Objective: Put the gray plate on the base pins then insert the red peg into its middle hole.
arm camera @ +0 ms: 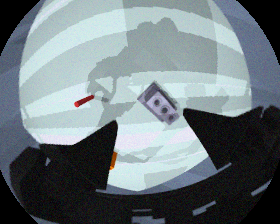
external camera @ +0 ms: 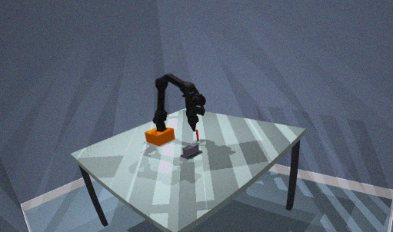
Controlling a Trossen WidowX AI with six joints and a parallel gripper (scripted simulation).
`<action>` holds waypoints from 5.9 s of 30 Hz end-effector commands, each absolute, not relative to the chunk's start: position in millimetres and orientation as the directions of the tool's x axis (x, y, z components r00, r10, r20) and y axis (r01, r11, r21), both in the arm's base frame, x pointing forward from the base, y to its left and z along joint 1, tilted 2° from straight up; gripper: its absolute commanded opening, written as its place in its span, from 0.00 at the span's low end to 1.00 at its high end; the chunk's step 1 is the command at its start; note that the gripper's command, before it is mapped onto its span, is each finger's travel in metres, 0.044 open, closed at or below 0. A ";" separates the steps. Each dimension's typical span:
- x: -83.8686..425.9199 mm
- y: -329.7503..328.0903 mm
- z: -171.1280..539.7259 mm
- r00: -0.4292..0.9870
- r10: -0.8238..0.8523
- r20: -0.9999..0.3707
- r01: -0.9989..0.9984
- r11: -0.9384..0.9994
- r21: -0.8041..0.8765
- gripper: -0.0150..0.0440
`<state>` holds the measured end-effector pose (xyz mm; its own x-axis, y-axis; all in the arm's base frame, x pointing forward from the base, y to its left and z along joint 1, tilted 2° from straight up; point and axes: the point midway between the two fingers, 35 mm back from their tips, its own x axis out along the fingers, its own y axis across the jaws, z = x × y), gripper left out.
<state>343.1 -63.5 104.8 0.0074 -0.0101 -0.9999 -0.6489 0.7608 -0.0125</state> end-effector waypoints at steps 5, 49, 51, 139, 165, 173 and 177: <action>308.1 12.4 104.8 0.001 0.001 -1.000 0.139 0.990 0.001 1.00; 259.4 77.0 97.3 -0.006 0.007 -1.000 0.955 0.295 -0.003 1.00; 259.6 77.2 77.2 -0.006 0.007 -1.000 0.955 0.295 -0.003 1.00; 258.2 78.2 -3.8 -0.006 0.007 -1.000 0.955 0.295 -0.004 0.25; 266.3 80.3 67.9 -0.005 0.008 -1.000 0.955 0.295 -0.003 0.25; 268.2 76.8 68.8 -0.010 0.001 -1.000 0.955 0.296 -0.009 0.25; 274.7 68.5 69.3 -0.005 -0.003 -1.000 0.959 0.283 -0.006 0.25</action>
